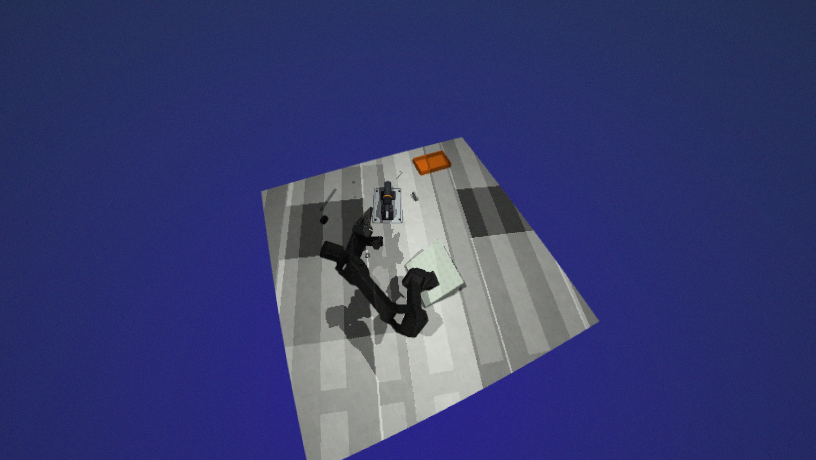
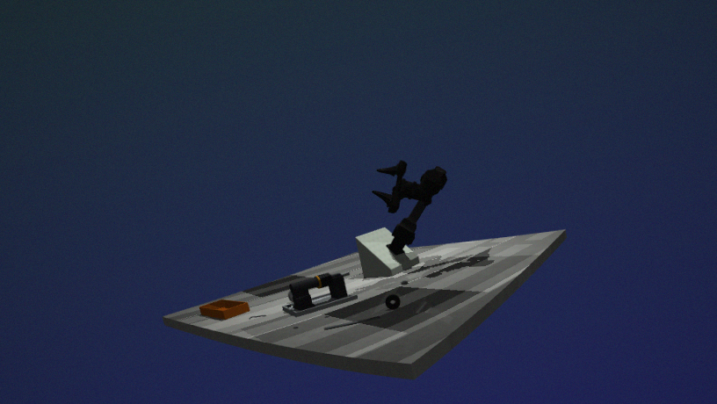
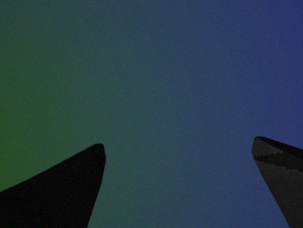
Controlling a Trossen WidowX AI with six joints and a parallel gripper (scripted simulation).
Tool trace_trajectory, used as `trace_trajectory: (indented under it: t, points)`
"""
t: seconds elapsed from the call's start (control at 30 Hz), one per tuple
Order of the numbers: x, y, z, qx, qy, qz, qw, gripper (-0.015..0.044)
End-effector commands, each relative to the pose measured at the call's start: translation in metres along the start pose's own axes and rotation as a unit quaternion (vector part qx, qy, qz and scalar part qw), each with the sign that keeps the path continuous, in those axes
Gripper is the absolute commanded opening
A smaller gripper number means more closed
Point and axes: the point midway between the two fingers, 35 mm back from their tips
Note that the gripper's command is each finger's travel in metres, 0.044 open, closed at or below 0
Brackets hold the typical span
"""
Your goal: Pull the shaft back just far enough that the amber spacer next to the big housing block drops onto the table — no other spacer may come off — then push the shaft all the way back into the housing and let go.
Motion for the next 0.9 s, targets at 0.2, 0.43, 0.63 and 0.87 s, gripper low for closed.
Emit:
trace_trajectory:
  t: [0.2,0.43,0.63,0.87]
  points:
    - [0.007,-0.013,-0.037,0.056,0.283,0.029,0.957,0.0440]
    - [0.010,-0.028,-0.084,0.102,0.599,0.104,0.788,0.0440]
    - [0.009,-0.037,-0.117,0.111,0.759,0.175,0.617,0.0440]
    - [0.006,-0.042,-0.142,0.099,0.849,0.235,0.463,0.0440]
Point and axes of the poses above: the point midway between the two fingers, 35 mm back from their tips, its own y axis back along the fingers, its own z axis across the jaws, x = y × z, and after that the axes turned 10 degrees about y, right-handed
